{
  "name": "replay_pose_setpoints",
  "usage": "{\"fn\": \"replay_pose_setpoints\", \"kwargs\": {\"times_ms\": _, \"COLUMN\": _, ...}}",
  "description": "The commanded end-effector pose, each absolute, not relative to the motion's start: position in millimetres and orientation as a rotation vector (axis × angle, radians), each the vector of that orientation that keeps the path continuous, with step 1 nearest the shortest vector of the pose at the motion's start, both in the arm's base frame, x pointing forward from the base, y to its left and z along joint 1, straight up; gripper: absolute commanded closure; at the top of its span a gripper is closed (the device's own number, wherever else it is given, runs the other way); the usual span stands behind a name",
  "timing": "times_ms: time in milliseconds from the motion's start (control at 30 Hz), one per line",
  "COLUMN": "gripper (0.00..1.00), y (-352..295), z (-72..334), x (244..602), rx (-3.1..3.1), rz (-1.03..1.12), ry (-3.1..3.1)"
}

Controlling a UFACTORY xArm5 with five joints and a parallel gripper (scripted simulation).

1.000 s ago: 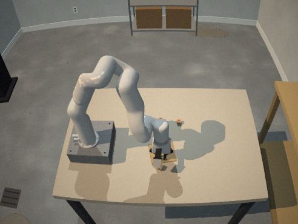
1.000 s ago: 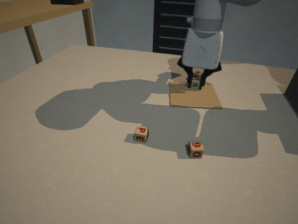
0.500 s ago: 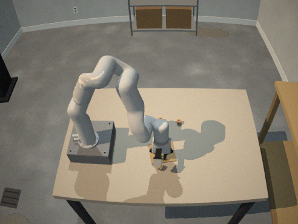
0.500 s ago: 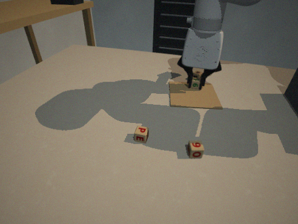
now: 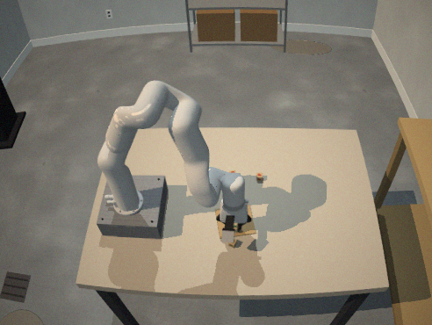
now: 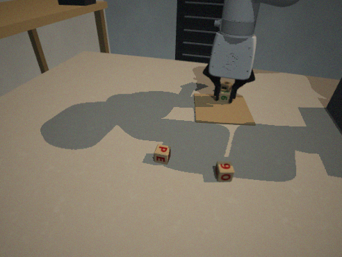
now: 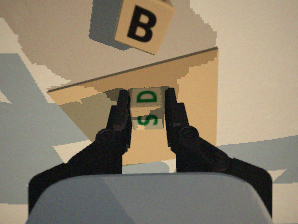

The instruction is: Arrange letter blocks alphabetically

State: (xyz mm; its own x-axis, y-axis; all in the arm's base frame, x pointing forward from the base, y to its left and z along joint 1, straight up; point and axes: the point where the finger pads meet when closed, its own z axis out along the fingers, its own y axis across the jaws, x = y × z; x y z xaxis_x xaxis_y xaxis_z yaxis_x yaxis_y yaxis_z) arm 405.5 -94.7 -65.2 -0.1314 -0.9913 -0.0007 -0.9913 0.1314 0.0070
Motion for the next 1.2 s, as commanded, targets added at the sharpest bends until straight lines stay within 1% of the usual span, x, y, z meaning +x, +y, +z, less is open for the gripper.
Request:
{"fn": "replay_pose_setpoints", "kwargs": {"times_ms": 0, "gripper": 0.62, "y": -95.0, "z": -64.3, "x": 406.8, "rx": 2.069, "rz": -0.005, "ry": -2.361}}
{"fn": "replay_pose_setpoints", "kwargs": {"times_ms": 67, "gripper": 0.62, "y": -95.0, "z": -64.3, "x": 406.8, "rx": 2.069, "rz": -0.005, "ry": -2.361}}
{"fn": "replay_pose_setpoints", "kwargs": {"times_ms": 100, "gripper": 0.58, "y": -95.0, "z": -64.3, "x": 406.8, "rx": 2.069, "rz": -0.005, "ry": -2.361}}
{"fn": "replay_pose_setpoints", "kwargs": {"times_ms": 533, "gripper": 0.58, "y": -95.0, "z": -63.6, "x": 406.8, "rx": 2.069, "rz": -0.005, "ry": -2.361}}
{"fn": "replay_pose_setpoints", "kwargs": {"times_ms": 800, "gripper": 0.58, "y": -95.0, "z": -50.5, "x": 406.9, "rx": 2.069, "rz": -0.005, "ry": -2.361}}
{"fn": "replay_pose_setpoints", "kwargs": {"times_ms": 1167, "gripper": 0.58, "y": -94.9, "z": 5.2, "x": 407.1, "rx": 2.069, "rz": -0.005, "ry": -2.361}}
